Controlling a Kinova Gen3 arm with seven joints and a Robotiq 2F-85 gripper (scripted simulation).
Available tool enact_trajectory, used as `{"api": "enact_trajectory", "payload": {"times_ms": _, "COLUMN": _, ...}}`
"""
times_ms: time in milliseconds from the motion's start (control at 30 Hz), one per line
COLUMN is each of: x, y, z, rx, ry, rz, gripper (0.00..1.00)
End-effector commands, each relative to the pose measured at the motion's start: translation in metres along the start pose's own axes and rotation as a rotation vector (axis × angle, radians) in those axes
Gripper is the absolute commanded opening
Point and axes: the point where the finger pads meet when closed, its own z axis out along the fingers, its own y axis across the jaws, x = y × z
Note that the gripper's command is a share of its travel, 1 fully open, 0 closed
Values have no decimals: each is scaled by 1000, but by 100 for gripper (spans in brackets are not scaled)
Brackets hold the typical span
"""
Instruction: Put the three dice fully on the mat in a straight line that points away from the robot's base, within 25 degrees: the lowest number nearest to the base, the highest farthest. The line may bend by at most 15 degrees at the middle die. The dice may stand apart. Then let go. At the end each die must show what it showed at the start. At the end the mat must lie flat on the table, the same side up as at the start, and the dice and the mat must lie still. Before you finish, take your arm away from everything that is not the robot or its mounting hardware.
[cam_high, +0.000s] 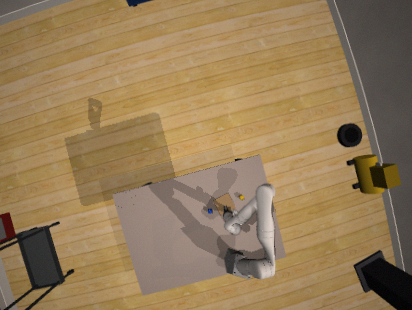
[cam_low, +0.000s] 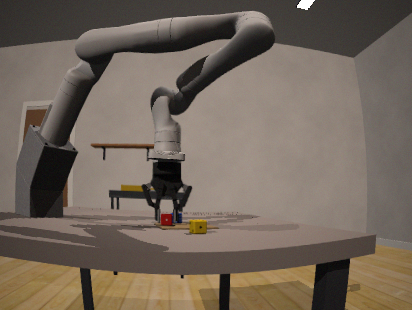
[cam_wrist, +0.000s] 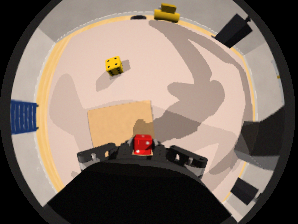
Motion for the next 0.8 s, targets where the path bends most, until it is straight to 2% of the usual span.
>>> {"api": "enact_trajectory", "payload": {"times_ms": 0, "x": 2, "y": -2, "z": 2, "rx": 5, "ry": 6, "rz": 8, "gripper": 38}}
{"api": "enact_trajectory", "payload": {"times_ms": 133, "x": 2, "y": -2, "z": 2, "rx": 5, "ry": 6, "rz": 8, "gripper": 42}}
{"api": "enact_trajectory", "payload": {"times_ms": 167, "x": 2, "y": -2, "z": 2, "rx": 5, "ry": 6, "rz": 8, "gripper": 46}}
{"api": "enact_trajectory", "payload": {"times_ms": 600, "x": 2, "y": -2, "z": 1, "rx": 5, "ry": 6, "rz": 8, "gripper": 46}}
{"api": "enact_trajectory", "payload": {"times_ms": 767, "x": 2, "y": 1, "z": -8, "rx": 2, "ry": 4, "rz": 2, "gripper": 46}}
